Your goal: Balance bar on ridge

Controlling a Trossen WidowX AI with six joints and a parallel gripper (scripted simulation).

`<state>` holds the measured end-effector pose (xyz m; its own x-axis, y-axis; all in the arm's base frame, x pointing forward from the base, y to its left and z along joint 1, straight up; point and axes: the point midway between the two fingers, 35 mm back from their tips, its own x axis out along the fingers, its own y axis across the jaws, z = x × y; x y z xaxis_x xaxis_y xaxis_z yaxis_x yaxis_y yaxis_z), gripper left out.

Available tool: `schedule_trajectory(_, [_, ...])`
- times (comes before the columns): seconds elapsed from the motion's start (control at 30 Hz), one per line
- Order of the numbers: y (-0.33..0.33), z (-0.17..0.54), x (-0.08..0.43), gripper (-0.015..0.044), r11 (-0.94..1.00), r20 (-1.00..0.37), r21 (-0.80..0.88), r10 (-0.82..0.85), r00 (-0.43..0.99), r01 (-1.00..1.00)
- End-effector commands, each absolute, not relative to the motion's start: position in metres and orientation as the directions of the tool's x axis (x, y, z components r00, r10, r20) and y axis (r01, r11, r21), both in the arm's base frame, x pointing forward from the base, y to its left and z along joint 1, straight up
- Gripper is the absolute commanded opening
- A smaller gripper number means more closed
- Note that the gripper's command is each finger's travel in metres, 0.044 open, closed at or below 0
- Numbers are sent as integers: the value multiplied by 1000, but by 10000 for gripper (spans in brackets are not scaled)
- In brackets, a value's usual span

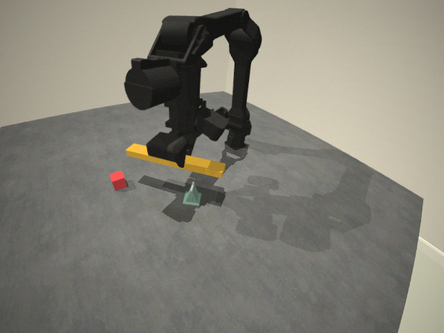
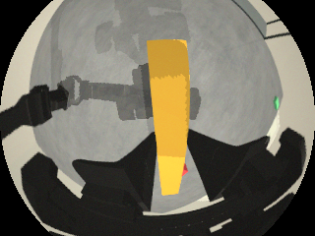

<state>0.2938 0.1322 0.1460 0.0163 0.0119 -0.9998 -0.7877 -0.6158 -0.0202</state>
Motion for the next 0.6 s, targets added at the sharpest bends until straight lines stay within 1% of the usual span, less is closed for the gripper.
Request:
schedule_trajectory(0.0, [149, 148, 288, 0, -670, -1000, -26, 12, 24, -742])
schedule_trajectory(0.3, [177, 148, 269, 0, -753, -1000, -26, 15, 22, -658])
schedule_trajectory(0.57, [179, 142, 267, 0, -758, -1000, -26, 15, 22, -652])
